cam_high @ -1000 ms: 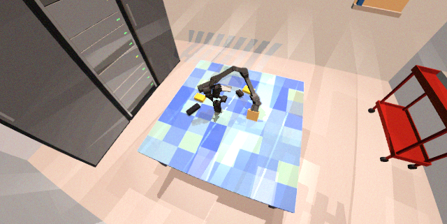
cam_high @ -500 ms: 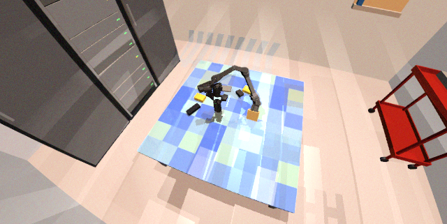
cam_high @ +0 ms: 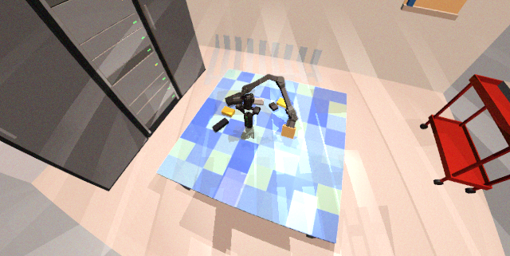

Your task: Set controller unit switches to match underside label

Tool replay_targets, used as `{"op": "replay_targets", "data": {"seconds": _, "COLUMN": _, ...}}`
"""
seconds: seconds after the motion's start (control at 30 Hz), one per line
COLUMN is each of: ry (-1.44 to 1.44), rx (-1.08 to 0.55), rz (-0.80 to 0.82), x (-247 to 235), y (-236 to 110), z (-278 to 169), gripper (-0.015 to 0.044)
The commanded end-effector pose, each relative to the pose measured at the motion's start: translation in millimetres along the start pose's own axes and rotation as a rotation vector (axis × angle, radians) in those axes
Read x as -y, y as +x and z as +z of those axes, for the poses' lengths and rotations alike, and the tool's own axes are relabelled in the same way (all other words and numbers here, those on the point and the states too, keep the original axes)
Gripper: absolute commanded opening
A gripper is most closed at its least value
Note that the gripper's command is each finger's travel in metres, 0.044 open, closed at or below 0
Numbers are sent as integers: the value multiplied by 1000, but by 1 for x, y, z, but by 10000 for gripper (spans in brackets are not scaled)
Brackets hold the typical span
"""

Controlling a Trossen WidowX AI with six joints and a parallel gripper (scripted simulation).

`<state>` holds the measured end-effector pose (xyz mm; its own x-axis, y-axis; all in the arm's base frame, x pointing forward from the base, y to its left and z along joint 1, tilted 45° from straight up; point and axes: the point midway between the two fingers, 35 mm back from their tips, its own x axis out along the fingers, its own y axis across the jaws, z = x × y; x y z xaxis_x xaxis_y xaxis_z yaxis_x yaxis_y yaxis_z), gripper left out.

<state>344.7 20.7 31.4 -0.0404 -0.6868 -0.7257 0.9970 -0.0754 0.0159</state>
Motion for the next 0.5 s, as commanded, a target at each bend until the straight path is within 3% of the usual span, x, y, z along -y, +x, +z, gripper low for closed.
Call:
{"op": "replay_targets", "data": {"seconds": 0.0, "ry": -1, "rx": 15, "rz": -13, "x": 2, "y": 8, "z": 7, "gripper": 338}}
{"op": "replay_targets", "data": {"seconds": 0.47, "ry": -1, "rx": 15, "rz": -13, "x": 2, "y": 10, "z": 18, "gripper": 338}}
